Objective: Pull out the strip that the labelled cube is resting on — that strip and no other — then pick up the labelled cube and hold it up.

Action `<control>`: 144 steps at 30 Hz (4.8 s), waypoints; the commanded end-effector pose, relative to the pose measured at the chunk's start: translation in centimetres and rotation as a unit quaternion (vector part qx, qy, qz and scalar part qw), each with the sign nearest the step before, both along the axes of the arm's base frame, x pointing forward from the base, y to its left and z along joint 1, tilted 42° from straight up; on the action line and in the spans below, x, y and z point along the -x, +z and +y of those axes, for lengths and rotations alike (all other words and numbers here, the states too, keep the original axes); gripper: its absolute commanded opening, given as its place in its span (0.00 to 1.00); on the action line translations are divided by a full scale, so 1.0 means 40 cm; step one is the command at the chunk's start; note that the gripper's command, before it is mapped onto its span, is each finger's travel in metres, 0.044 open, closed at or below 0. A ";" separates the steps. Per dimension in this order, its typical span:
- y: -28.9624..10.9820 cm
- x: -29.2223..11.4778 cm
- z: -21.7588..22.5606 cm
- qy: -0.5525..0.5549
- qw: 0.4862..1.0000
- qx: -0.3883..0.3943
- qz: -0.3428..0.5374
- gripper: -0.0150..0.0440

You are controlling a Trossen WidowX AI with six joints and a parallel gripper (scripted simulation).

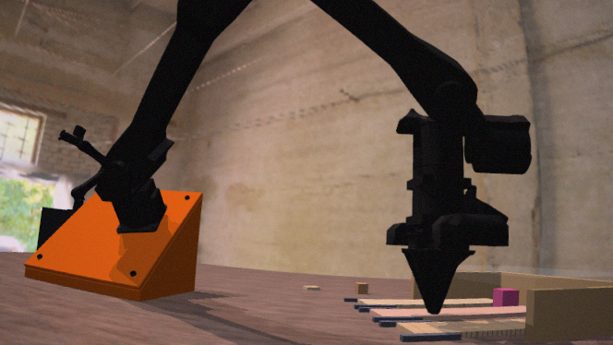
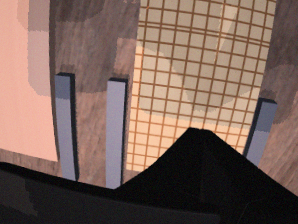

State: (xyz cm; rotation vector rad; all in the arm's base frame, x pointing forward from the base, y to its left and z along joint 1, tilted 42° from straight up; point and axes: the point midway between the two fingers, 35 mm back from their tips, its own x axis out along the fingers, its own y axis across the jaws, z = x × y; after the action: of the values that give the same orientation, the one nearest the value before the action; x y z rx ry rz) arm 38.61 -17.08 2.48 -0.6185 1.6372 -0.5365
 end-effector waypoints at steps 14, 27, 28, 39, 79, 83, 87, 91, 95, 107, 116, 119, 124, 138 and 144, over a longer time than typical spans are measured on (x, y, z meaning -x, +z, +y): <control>-0.029 0.014 -0.023 0.003 1.000 0.000 0.004 0.25; -0.030 0.014 -0.024 0.003 1.000 0.000 0.004 0.25; -0.030 0.014 -0.024 0.003 1.000 0.000 0.004 0.25; -0.032 0.015 -0.025 0.003 1.000 0.000 0.004 0.25; -0.028 0.068 -0.031 0.003 1.000 0.000 0.005 0.25; -0.027 0.082 -0.031 0.003 1.000 0.000 0.005 0.25; -0.025 0.097 -0.032 0.003 1.000 0.000 0.005 0.25; -0.023 0.113 -0.032 0.003 1.000 0.000 0.005 0.25; -0.021 0.128 -0.033 0.003 1.000 0.000 0.006 0.25; -0.015 0.172 -0.034 0.003 1.000 0.000 0.006 0.25; -0.010 0.204 -0.034 0.003 1.000 0.000 0.006 0.25; -0.008 0.215 -0.035 0.003 1.000 0.000 0.007 0.25; -0.005 0.233 -0.035 0.003 1.000 0.000 0.007 0.25; 0.003 0.286 -0.035 0.003 1.000 0.000 0.007 0.25; 0.007 0.309 -0.036 0.003 1.000 0.000 0.008 0.25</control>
State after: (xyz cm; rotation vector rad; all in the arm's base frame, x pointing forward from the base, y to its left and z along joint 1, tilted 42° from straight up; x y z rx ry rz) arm 27.58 -18.29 2.99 -0.6324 1.6263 -0.5298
